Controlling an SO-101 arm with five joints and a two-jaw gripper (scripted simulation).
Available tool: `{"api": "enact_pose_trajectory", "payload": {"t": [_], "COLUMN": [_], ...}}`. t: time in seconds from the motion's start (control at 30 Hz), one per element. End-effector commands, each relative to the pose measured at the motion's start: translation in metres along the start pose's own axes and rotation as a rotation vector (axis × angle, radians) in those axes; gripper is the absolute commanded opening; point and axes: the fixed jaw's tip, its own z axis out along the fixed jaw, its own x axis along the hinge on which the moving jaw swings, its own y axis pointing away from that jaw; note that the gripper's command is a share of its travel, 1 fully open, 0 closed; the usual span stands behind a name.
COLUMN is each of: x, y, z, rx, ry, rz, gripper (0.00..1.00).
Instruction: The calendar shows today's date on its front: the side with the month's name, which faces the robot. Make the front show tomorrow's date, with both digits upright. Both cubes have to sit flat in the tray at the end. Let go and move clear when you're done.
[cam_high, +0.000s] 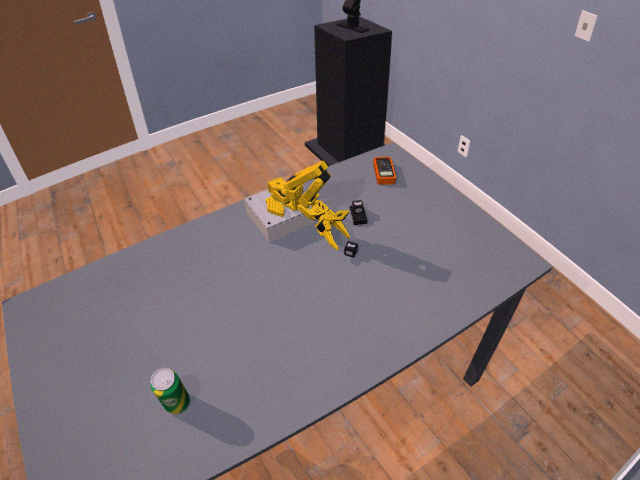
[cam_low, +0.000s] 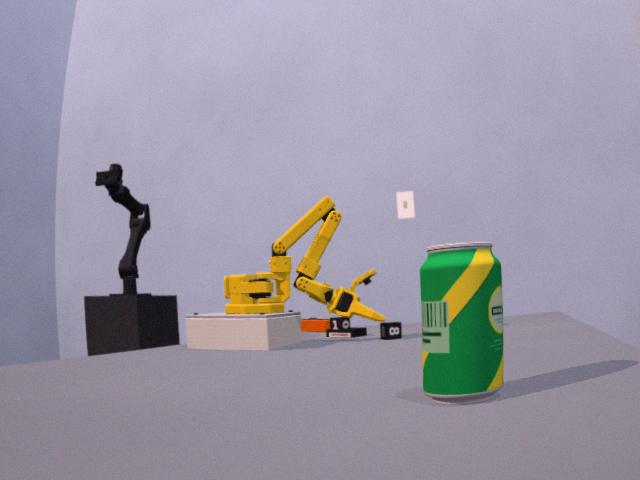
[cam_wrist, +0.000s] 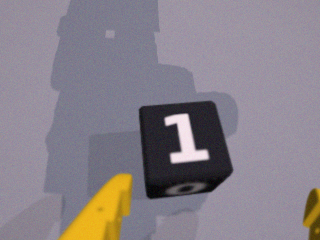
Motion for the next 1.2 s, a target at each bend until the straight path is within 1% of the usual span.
{"api": "enact_pose_trajectory", "payload": {"t": [0.0,0.1,0.23,0.3,0.33,0.43,0.57,0.8,0.87,0.9,0.97,1.17], "x": [-0.016,-0.03,-0.054,-0.054,-0.06,-0.063,-0.071,-0.089,-0.089,-0.097,-0.103,-0.105], "y": [-0.002,-0.002,-0.001,-0.001,-0.001,-0.001,0.0,0.0,0.0,-0.001,-0.001,-0.001], "z": [-0.026,-0.025,-0.025,-0.025,-0.025,-0.022,-0.022,-0.028,-0.028,-0.032,-0.034,-0.034], "rx": [0.008,0.007,0.005,0.005,0.005,0.002,0.001,0.0,0.0,0.001,0.001,0.001], "ry": [-0.011,-0.081,-0.2,-0.2,-0.23,-0.256,-0.3,-0.386,-0.386,-0.423,-0.448,-0.46], "rz": [0.015,0.014,0.014,0.014,0.014,0.01,0.009,0.01,0.01,0.011,0.012,0.012], "gripper": [0.36,0.36,0.35,0.35,0.35,0.35,0.35,0.35,0.35,0.35,0.35,0.35]}}
